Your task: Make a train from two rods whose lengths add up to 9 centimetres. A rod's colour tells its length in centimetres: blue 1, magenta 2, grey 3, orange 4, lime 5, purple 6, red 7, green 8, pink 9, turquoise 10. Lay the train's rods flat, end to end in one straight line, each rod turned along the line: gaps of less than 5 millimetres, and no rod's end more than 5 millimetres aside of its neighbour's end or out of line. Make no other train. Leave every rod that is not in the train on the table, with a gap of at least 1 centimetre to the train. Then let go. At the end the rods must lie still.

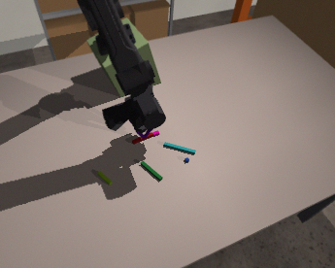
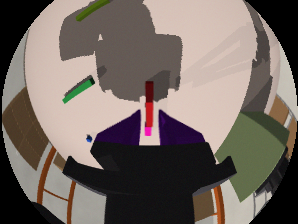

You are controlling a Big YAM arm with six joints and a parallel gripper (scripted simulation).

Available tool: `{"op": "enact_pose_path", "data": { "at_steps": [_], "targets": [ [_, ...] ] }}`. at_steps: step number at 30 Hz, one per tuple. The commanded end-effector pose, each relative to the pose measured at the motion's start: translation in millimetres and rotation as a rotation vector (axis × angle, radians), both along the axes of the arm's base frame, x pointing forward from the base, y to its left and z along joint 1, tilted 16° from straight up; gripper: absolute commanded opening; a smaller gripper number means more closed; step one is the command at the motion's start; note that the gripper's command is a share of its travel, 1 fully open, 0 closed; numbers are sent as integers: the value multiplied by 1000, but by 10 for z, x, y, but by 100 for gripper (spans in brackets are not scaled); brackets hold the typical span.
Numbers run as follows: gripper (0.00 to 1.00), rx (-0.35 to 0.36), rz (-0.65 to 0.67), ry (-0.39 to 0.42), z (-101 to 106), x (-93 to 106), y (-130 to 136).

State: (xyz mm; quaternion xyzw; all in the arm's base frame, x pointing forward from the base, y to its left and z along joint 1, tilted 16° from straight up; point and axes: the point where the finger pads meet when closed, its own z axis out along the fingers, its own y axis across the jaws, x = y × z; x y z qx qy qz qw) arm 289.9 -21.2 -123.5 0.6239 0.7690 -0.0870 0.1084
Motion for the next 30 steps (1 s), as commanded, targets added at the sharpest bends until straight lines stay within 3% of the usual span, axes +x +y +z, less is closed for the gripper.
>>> {"op": "enact_pose_path", "data": {
  "at_steps": [1, 4, 9, 30],
  "targets": [
    [23, 0, 4, -6, -35, 20, -38],
    [23, 2, 9, -31, 27, 88, -20],
    [23, 0, 4, -9, -53, 37, -43],
    [23, 1, 7, -25, -4, 81, -33]
  ]
}}
